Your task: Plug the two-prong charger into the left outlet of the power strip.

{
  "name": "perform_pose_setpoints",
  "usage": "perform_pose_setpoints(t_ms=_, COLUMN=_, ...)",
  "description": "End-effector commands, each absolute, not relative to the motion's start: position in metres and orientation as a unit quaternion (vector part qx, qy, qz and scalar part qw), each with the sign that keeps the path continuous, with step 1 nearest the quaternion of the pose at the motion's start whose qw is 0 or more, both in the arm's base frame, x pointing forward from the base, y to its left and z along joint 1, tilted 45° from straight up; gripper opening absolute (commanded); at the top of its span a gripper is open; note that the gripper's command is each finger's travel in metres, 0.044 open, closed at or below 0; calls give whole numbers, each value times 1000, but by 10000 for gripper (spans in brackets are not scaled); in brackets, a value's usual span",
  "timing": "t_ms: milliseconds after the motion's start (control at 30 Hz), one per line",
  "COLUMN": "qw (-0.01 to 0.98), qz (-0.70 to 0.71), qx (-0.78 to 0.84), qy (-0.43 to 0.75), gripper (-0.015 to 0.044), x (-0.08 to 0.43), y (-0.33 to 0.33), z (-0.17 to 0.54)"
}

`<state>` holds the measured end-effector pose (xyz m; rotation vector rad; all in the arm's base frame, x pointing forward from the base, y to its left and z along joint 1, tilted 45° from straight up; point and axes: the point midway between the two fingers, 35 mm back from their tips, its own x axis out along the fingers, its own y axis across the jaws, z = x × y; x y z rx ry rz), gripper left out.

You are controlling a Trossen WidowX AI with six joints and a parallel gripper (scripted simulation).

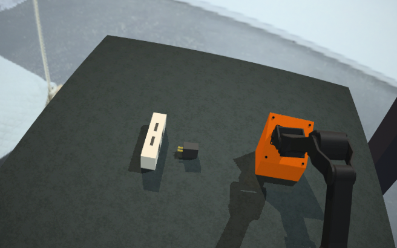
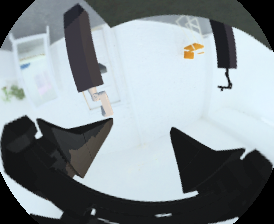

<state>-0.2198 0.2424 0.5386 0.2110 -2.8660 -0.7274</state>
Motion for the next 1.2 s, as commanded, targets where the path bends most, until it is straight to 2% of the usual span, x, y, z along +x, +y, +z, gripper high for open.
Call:
perform_pose_setpoints(t_ms=0, qw=88, qz=-243, qx=70, qy=-963, gripper=426, x=-219, y=243, z=539)
perform_pose_setpoints(t_ms=233, qw=84, qz=-195, qx=27, qy=-977, gripper=440, x=-201, y=271, z=536)
perform_pose_setpoints(t_ms=633, qw=83, qz=-28, qx=-65, qy=-994, gripper=440, x=-160, y=329, z=513)
perform_pose_setpoints(t_ms=1167, qw=116, qz=176, qx=-186, qy=-960, gripper=440, x=-88, y=390, z=476)
